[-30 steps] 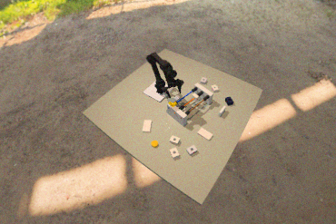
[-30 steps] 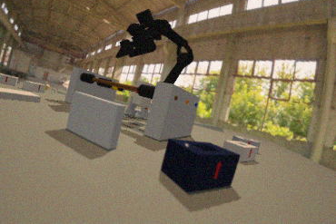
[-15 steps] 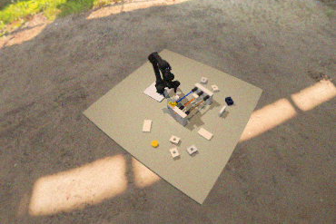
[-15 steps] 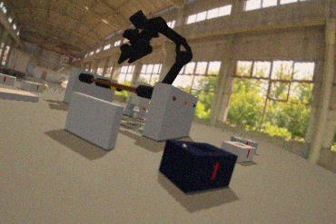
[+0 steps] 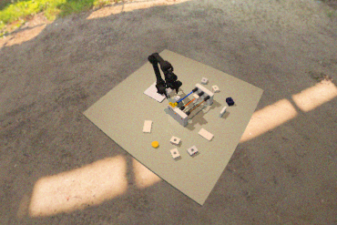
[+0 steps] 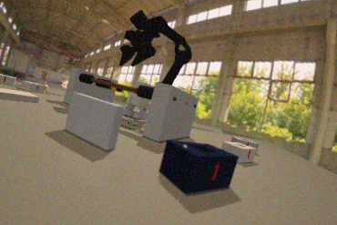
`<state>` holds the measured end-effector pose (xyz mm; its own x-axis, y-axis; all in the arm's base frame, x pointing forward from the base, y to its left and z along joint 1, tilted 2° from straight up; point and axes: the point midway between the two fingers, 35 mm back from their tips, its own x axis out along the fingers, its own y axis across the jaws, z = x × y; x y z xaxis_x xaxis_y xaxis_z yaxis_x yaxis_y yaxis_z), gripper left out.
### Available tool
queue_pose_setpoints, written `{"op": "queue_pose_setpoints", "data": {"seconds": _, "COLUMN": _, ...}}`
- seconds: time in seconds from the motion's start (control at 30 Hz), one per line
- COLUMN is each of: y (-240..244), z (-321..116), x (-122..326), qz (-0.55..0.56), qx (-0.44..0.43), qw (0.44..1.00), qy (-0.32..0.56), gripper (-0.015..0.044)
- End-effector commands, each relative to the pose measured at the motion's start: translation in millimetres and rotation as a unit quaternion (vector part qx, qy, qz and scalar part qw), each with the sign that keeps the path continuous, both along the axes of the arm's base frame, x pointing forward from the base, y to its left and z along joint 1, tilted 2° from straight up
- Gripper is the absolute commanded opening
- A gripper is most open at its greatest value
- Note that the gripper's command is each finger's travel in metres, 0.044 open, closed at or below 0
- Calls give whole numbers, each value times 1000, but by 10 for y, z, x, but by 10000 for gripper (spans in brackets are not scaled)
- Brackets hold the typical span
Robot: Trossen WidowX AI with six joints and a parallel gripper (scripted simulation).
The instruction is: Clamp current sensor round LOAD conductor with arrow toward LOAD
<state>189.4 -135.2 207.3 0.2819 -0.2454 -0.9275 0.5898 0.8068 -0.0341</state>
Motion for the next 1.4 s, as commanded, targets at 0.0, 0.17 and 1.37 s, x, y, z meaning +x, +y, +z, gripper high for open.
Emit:
{"op": "queue_pose_setpoints", "data": {"seconds": 0.0, "y": 357, "z": -359, "x": 115, "qz": 103, "qx": 43, "qw": 990, "qy": 84, "gripper": 440}}
{"op": "queue_pose_setpoints", "data": {"seconds": 0.17, "y": 763, "z": -650, "x": 127, "qz": 211, "qx": 74, "qw": 960, "qy": 169, "gripper": 440}}
{"op": "queue_pose_setpoints", "data": {"seconds": 1.37, "y": 744, "z": -1146, "x": 140, "qz": 211, "qx": 74, "qw": 960, "qy": 169, "gripper": 440}}
